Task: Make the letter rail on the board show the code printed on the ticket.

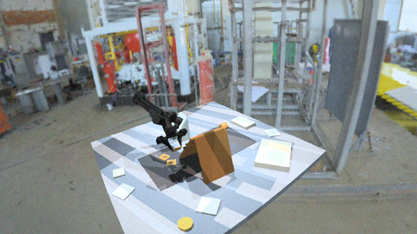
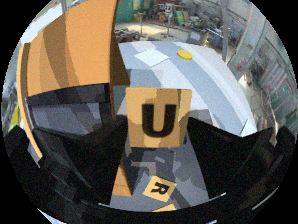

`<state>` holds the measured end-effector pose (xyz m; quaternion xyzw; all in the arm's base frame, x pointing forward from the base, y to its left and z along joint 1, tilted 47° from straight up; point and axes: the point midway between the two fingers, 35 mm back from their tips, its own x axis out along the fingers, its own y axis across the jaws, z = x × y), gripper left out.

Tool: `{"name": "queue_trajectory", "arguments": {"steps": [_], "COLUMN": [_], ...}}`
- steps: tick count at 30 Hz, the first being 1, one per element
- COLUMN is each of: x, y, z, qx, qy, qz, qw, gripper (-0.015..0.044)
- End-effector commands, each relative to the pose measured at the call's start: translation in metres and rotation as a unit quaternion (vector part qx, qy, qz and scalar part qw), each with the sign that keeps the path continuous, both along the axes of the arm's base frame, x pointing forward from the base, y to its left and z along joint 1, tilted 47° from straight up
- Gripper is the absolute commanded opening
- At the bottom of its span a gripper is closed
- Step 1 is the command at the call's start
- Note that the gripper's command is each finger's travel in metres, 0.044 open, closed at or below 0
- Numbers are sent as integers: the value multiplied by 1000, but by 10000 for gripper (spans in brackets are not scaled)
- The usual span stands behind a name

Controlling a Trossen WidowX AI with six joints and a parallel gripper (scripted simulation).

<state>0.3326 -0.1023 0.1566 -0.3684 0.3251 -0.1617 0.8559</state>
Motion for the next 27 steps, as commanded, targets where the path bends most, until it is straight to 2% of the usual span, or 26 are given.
{"name": "queue_trajectory", "arguments": {"steps": [1,27], "x": [-1,-1], "y": [1,10], "z": [-5,-14], "qx": [1,1], "qy": [3,3], "qz": [-2,-2], "qw": [1000,1000], "gripper": [0,0]}}
